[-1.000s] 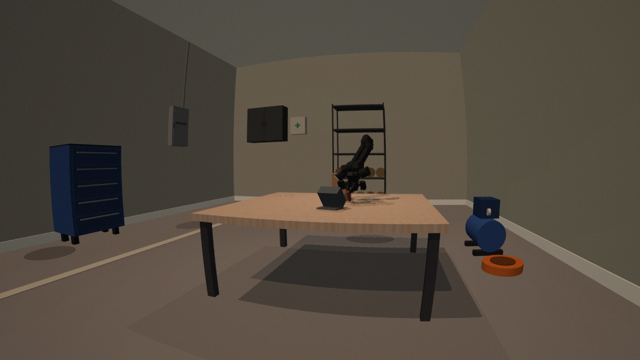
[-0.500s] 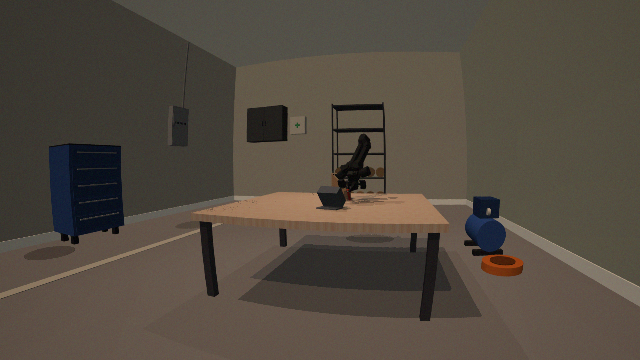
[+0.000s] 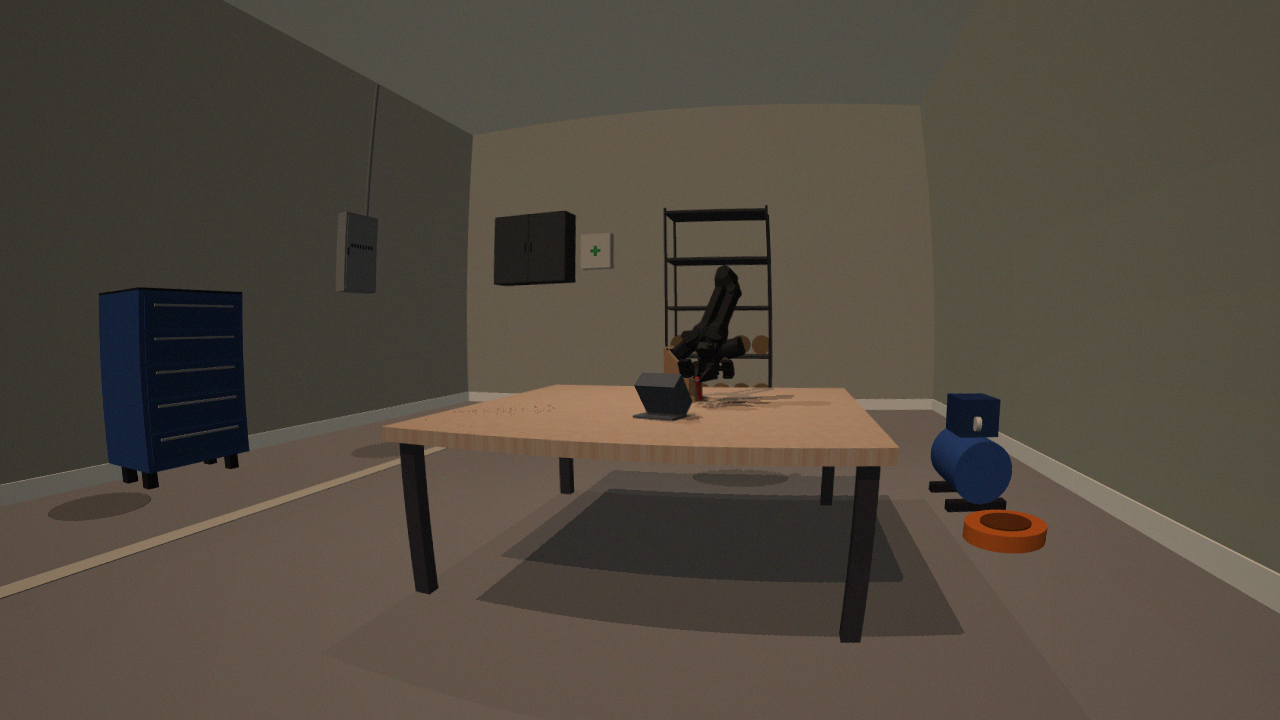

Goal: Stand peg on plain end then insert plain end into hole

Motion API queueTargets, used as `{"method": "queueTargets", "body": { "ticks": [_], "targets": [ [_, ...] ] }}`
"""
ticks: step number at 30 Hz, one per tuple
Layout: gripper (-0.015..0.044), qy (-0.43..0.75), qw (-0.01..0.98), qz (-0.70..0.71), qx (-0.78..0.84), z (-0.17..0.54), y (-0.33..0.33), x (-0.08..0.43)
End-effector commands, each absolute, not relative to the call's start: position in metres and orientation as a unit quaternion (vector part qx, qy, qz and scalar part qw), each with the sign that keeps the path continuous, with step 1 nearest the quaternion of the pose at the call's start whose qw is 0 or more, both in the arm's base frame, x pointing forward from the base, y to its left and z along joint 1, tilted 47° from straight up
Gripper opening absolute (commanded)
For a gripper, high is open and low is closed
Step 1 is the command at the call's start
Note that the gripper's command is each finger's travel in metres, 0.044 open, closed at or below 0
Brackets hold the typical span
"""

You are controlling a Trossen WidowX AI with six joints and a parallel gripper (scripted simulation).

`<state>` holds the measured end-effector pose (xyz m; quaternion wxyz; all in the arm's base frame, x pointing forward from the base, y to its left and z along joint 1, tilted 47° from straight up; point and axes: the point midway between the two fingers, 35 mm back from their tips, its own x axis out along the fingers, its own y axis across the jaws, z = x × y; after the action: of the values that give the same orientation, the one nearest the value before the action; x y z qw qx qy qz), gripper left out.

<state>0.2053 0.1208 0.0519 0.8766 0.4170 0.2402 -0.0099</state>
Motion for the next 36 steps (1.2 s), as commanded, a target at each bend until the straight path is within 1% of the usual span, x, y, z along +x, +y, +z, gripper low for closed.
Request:
{"method": "queueTargets", "body": {
  "ticks": [1,6,13,24,36],
  "targets": [
    [0.0051,0.226,0.879,-0.02,0.419,0.052,0.12,0.204],
    [0.0051,0.193,0.885,-0.036,0.421,0.053,0.12,0.199],
    [0.0051,0.181,0.889,-0.041,0.42,0.053,0.12,0.197],
    [0.0051,0.113,0.905,-0.059,0.406,0.05,0.122,0.193],
    [0.0051,0.129,0.903,-0.053,0.406,0.047,0.127,0.193]
  ]
}}
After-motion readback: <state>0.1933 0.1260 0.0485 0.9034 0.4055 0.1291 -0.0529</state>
